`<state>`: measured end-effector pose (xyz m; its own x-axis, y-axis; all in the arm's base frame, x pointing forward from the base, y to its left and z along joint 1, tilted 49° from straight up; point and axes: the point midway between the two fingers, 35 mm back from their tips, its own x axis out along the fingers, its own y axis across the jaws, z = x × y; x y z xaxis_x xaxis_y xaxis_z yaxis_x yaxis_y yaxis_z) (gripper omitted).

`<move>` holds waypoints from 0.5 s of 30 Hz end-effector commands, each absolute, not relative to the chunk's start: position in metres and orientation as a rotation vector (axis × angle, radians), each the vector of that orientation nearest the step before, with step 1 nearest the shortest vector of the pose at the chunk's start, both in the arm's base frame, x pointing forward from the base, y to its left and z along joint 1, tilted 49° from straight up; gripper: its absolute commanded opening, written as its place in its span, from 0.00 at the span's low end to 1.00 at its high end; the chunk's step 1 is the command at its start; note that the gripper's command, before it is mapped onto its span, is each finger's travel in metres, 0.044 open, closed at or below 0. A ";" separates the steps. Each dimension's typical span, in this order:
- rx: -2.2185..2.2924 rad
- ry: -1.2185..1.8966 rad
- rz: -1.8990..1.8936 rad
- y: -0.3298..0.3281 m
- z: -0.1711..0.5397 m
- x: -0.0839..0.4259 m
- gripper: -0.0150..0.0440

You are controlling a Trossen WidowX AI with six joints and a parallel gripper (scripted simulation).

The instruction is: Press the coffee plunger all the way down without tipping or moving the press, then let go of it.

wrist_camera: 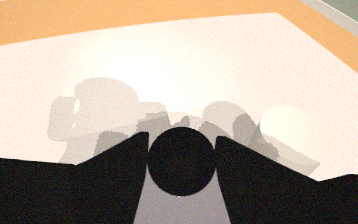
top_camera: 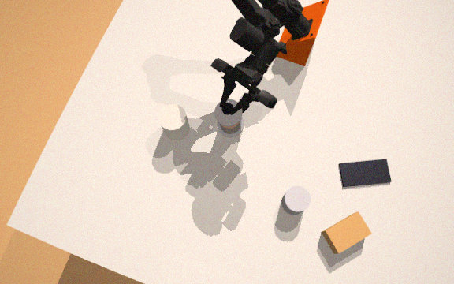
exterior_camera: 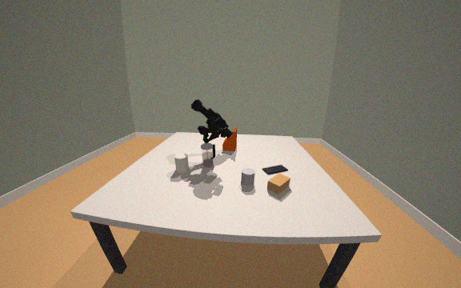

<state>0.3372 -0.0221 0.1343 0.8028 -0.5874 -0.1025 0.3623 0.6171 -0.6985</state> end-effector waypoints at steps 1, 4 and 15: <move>-0.734 0.368 -0.577 -0.028 0.128 0.336 0.47; -0.734 0.368 -0.577 -0.028 0.128 0.336 0.47; -0.734 0.368 -0.577 -0.027 0.127 0.336 0.47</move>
<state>0.3369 -0.0227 0.1311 0.7969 -0.5947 -0.1062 0.3615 0.6103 -0.7049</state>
